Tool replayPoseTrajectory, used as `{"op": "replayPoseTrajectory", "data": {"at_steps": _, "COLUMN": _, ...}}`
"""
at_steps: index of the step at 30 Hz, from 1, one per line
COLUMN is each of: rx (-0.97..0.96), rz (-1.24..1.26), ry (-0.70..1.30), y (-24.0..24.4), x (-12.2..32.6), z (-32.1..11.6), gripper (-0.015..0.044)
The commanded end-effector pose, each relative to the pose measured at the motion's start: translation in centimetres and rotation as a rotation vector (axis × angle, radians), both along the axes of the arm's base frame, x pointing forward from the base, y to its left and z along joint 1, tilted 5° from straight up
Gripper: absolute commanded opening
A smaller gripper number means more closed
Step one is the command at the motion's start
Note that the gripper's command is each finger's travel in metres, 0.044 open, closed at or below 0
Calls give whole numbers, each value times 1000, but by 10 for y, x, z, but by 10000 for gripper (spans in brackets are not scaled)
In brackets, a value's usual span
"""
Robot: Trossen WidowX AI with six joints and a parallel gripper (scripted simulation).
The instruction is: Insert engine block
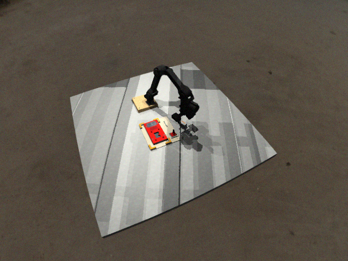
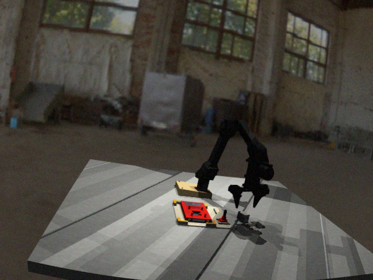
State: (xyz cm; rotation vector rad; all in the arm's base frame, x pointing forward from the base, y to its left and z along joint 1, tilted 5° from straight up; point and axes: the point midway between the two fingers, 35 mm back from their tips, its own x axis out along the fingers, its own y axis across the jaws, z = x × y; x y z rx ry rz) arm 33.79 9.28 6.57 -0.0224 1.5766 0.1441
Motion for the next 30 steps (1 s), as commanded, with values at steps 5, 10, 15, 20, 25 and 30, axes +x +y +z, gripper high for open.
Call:
{"op": "replayPoseTrajectory", "data": {"at_steps": 5, "rx": -6, "rz": -249, "ry": 21, "y": -1, "x": 0, "z": 1, "gripper": 440}}
{"op": "replayPoseTrajectory", "data": {"at_steps": 10, "rx": -9, "rz": -423, "ry": 34, "y": -1, "x": 0, "z": 2, "gripper": 440}}
{"op": "replayPoseTrajectory", "data": {"at_steps": 15, "rx": -12, "rz": -597, "ry": 47, "y": -1, "x": 0, "z": 3, "gripper": 440}}
{"op": "replayPoseTrajectory", "data": {"at_steps": 20, "rx": -14, "rz": -770, "ry": 61, "y": -1, "x": 0, "z": 3, "gripper": 440}}
{"op": "replayPoseTrajectory", "data": {"at_steps": 25, "rx": -17, "rz": -944, "ry": 74, "y": -1, "x": 0, "z": 4, "gripper": 440}}
{"op": "replayPoseTrajectory", "data": {"at_steps": 30, "rx": -20, "rz": -1118, "ry": 87, "y": -1, "x": 0, "z": 5, "gripper": 440}}
